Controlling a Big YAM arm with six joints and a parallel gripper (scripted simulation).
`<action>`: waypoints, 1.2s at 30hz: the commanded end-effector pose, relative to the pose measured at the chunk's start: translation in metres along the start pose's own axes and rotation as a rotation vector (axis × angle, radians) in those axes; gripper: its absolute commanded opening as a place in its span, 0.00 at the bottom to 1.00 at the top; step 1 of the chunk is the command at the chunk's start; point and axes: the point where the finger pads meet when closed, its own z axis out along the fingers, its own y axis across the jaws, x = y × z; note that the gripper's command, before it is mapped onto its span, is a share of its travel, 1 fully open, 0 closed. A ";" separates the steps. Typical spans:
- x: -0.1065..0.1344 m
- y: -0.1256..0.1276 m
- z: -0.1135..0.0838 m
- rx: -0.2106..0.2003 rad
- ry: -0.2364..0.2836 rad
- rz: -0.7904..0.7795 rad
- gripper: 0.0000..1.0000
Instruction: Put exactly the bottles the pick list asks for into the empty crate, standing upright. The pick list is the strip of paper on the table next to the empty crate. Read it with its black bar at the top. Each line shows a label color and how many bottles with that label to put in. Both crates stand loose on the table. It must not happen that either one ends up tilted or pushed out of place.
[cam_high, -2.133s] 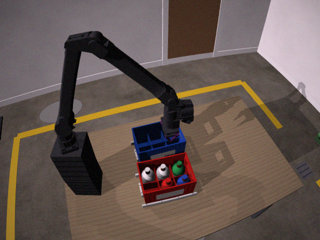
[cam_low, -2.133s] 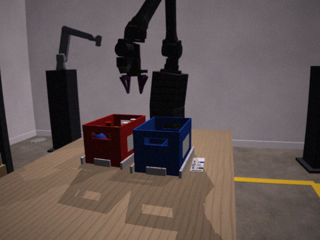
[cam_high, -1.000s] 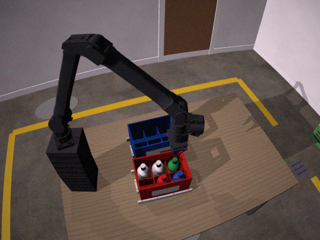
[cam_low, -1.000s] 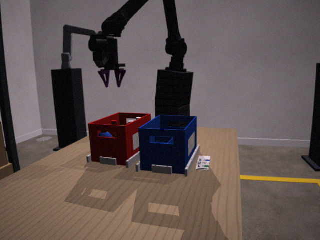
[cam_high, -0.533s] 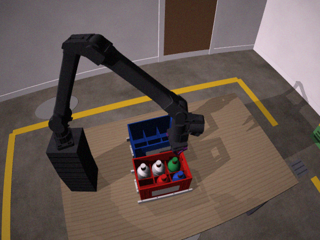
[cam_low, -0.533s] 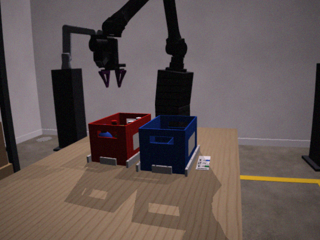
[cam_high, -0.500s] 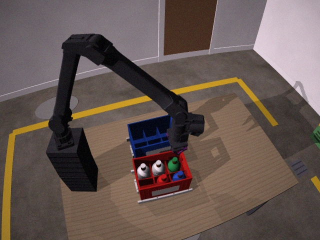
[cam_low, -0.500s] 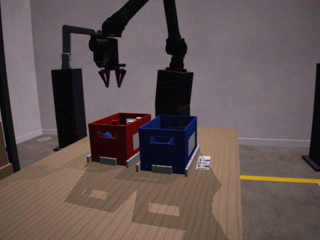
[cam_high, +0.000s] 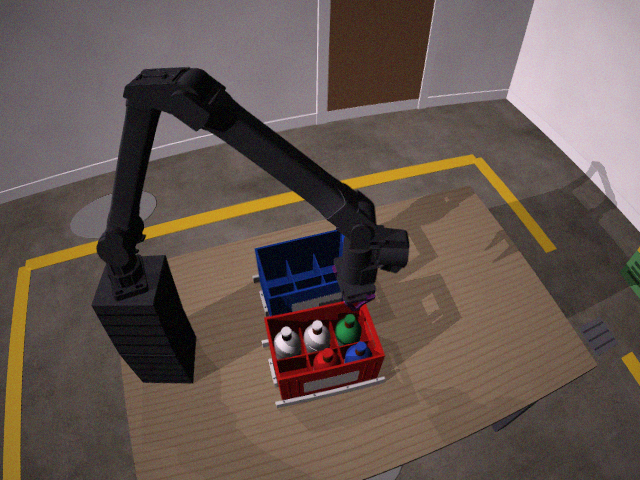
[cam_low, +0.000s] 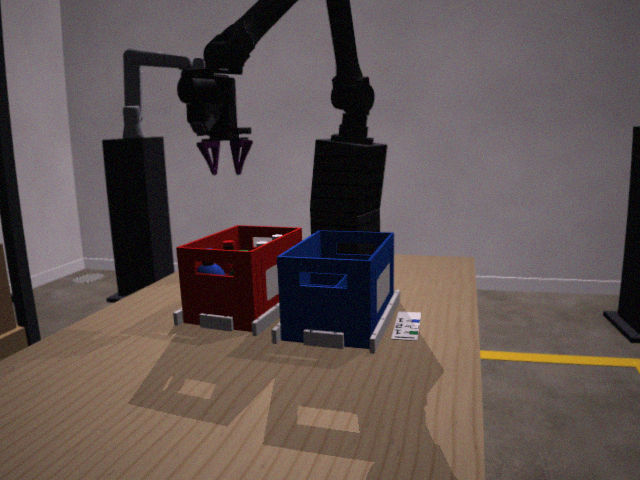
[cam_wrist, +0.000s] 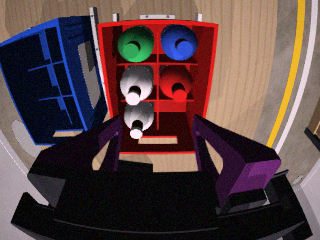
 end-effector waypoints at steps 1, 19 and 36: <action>-0.020 -0.011 -0.029 0.013 -0.054 -0.003 0.61; -0.018 -0.010 -0.029 0.012 -0.050 -0.003 0.61; -0.038 0.028 0.057 0.007 -0.021 -0.450 0.61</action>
